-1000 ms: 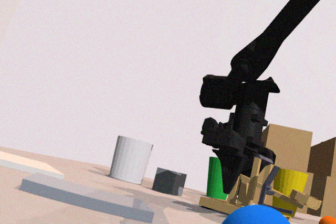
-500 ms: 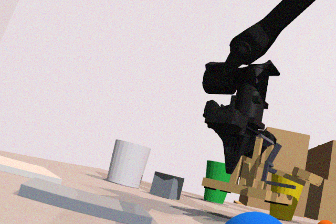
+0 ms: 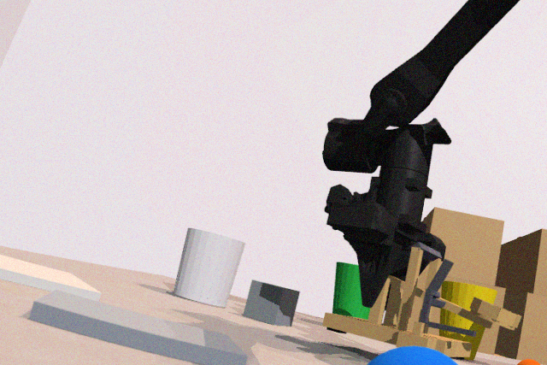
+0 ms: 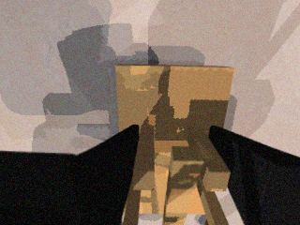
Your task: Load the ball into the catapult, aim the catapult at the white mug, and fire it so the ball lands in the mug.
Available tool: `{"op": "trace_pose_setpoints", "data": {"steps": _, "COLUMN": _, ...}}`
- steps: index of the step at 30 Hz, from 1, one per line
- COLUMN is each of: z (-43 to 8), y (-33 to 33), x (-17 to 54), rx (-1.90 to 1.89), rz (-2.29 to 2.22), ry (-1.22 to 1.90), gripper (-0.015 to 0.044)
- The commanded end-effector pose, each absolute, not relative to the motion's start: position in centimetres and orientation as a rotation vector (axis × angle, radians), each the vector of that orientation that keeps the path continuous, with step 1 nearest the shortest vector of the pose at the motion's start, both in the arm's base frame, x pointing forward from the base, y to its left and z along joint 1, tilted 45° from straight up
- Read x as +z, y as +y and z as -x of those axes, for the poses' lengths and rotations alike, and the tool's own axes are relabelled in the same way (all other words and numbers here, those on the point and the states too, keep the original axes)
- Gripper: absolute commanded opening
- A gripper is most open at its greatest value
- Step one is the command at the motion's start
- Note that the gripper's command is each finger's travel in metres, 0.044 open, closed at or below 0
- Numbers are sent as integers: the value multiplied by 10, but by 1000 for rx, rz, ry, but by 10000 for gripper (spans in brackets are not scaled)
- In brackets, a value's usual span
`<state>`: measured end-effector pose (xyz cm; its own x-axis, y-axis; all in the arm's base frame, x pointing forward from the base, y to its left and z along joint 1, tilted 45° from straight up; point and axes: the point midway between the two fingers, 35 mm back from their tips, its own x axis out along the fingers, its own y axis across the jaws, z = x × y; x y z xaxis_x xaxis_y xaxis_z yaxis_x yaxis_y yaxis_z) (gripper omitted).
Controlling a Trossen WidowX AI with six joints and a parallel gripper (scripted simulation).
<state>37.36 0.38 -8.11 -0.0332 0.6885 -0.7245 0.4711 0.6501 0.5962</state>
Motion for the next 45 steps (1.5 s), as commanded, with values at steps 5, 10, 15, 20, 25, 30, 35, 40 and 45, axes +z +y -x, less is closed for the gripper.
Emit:
{"op": "trace_pose_setpoints", "data": {"steps": 5, "z": -374, "y": 11, "x": -88, "rx": 225, "rz": -971, "ry": 1673, "gripper": 0}}
{"op": "trace_pose_setpoints", "data": {"steps": 10, "z": -374, "y": 17, "x": -94, "rx": 225, "rz": -972, "ry": 1673, "gripper": 0}}
{"op": "trace_pose_setpoints", "data": {"steps": 15, "z": -373, "y": 17, "x": -93, "rx": 228, "rz": -960, "ry": 1677, "gripper": 0}}
{"op": "trace_pose_setpoints", "data": {"steps": 20, "z": -373, "y": 17, "x": -93, "rx": 228, "rz": -960, "ry": 1677, "gripper": 79}}
{"op": "trace_pose_setpoints", "data": {"steps": 25, "z": -373, "y": 17, "x": -93, "rx": 228, "rz": -960, "ry": 1677, "gripper": 210}}
{"op": "trace_pose_setpoints", "data": {"steps": 30, "z": -373, "y": 17, "x": -93, "rx": 228, "rz": -960, "ry": 1677, "gripper": 341}}
{"op": "trace_pose_setpoints", "data": {"steps": 35, "z": -379, "y": -25, "x": -53, "rx": 222, "rz": -958, "ry": 1676, "gripper": 440}}
{"op": "trace_pose_setpoints", "data": {"steps": 40, "z": -376, "y": -54, "x": -21, "rx": 223, "rz": -959, "ry": 1677, "gripper": 440}}
{"op": "trace_pose_setpoints", "data": {"steps": 45, "z": -379, "y": -51, "x": -29, "rx": 214, "rz": -970, "ry": 1662, "gripper": 440}}
